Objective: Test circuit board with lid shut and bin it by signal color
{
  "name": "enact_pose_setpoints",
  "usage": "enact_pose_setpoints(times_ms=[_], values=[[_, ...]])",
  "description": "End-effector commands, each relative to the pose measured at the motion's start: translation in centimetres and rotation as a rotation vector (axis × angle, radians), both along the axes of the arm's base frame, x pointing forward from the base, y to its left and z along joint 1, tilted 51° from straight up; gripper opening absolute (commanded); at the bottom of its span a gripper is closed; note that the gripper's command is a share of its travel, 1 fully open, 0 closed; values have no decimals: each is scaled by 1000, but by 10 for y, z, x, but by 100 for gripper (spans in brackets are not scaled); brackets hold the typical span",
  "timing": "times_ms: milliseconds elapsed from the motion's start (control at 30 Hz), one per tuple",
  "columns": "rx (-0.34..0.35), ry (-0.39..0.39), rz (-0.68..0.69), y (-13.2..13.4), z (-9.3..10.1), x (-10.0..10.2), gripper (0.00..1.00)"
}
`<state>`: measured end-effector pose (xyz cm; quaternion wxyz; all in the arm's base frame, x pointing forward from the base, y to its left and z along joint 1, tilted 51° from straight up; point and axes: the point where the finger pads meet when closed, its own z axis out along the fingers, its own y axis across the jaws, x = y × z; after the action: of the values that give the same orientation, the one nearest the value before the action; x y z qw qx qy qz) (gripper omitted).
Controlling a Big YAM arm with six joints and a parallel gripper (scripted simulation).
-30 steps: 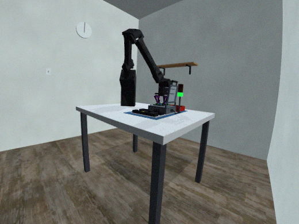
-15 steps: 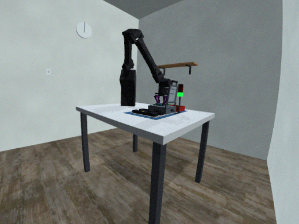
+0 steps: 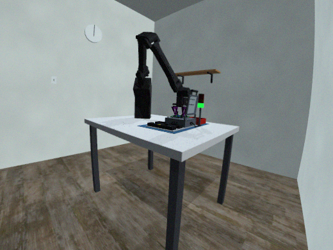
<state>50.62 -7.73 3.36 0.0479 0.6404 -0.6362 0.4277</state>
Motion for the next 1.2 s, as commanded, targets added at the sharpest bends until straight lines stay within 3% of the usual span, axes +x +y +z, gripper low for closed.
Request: enact_pose_setpoints(times_ms=[0,533,633,800,1167], values=[[1,-13,16,12,8,0,72],[3,-17,17,16,13,-2,72],[2,-5,15,15,5,-2,72],[4,-17,17,17,13,-3,72],[4,-16,18,18,13,-3,72]])
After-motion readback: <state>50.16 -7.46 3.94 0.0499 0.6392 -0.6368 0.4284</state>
